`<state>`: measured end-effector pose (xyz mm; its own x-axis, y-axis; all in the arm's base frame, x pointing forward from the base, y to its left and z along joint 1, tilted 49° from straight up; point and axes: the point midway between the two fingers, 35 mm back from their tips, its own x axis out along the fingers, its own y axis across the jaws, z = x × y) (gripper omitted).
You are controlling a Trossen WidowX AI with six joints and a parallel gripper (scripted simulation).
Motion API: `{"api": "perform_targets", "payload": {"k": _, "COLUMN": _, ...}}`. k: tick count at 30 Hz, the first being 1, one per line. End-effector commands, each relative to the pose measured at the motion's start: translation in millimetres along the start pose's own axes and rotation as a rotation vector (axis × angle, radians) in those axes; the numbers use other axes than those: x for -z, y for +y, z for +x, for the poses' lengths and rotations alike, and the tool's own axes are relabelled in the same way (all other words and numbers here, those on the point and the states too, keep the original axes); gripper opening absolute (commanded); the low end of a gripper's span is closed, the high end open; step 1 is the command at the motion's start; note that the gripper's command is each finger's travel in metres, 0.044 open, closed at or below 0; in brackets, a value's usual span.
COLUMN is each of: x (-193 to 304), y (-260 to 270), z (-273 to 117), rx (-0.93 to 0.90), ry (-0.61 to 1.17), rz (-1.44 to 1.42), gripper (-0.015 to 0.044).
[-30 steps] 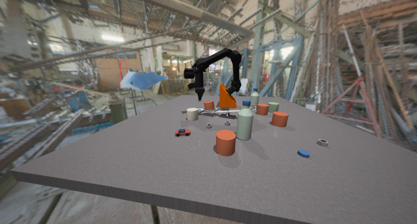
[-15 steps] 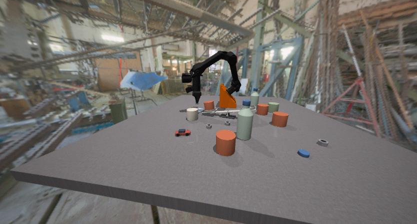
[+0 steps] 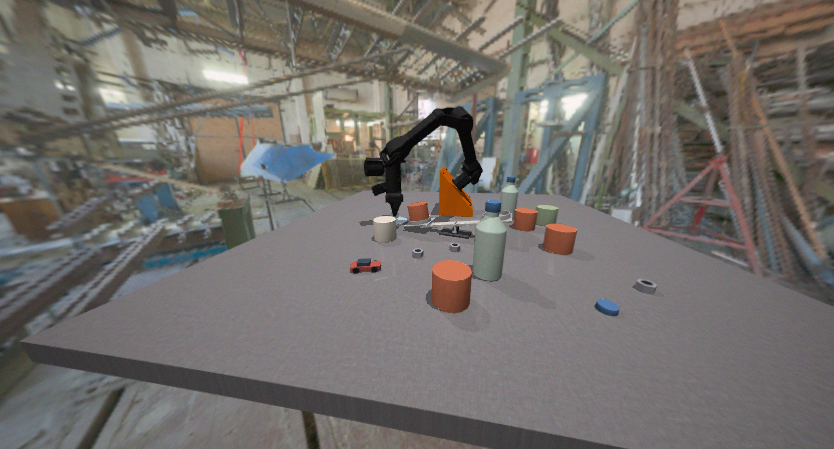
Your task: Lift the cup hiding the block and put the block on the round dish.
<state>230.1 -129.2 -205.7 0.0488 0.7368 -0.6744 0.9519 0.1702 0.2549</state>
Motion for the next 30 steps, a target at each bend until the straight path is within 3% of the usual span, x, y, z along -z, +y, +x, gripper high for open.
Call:
{"api": "perform_targets", "payload": {"k": 1, "x": 1, "y": 0, "z": 6, "rx": -0.001, "ry": 0.004, "rz": 0.005, "gripper": 0.0}}
{"api": "perform_targets", "payload": {"k": 7, "x": 1, "y": 0, "z": 15, "rx": -0.001, "ry": 0.004, "rz": 0.005, "gripper": 0.0}}
{"api": "perform_targets", "payload": {"k": 24, "x": 0, "y": 0, "z": 4, "rx": 0.002, "ry": 0.004, "rz": 0.003, "gripper": 0.044}}
{"api": "perform_targets", "payload": {"k": 30, "x": 0, "y": -1, "z": -47, "rx": 0.001, "ry": 0.002, "rz": 0.006, "gripper": 0.044}}
